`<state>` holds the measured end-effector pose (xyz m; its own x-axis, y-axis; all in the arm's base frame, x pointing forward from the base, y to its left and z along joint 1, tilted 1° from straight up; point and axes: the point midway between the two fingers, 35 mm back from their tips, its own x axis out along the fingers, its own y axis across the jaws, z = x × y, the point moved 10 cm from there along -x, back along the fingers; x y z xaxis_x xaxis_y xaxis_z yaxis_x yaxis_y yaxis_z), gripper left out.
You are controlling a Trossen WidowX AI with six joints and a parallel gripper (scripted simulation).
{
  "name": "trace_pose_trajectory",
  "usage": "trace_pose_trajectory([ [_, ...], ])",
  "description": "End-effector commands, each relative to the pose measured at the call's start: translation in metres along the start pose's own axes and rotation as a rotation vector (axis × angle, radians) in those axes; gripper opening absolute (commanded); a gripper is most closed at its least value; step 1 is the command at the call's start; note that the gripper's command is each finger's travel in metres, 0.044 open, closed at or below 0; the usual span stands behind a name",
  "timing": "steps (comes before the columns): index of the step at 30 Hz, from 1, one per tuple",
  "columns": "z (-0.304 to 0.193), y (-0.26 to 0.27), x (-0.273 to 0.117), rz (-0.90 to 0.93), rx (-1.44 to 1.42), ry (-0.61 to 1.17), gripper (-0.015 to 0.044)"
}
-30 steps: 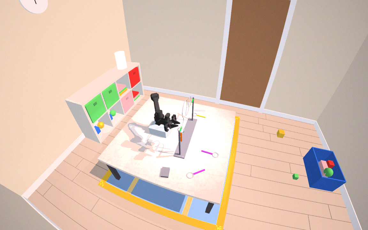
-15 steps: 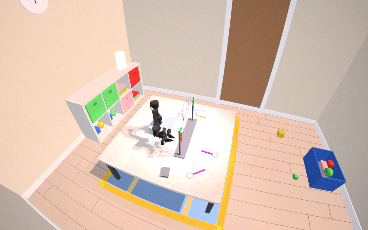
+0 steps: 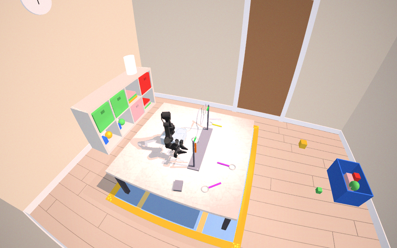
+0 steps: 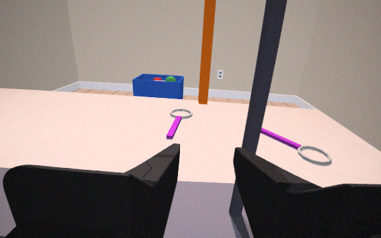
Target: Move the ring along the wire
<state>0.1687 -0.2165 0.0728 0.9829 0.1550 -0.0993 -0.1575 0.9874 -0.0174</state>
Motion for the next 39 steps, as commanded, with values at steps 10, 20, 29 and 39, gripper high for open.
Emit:
trace_pose_trajectory([
  [10, 0.035, 0.000, 0.031, -0.002, -0.012, -0.013, 0.0160],
  [20, 0.036, -0.002, 0.046, -0.002, -0.013, -0.012, 0.0160],
  [29, 0.036, -0.003, 0.060, -0.002, -0.013, -0.013, 0.0160],
  [39, 0.037, -0.002, 0.076, -0.002, -0.013, -0.014, 0.0160],
])
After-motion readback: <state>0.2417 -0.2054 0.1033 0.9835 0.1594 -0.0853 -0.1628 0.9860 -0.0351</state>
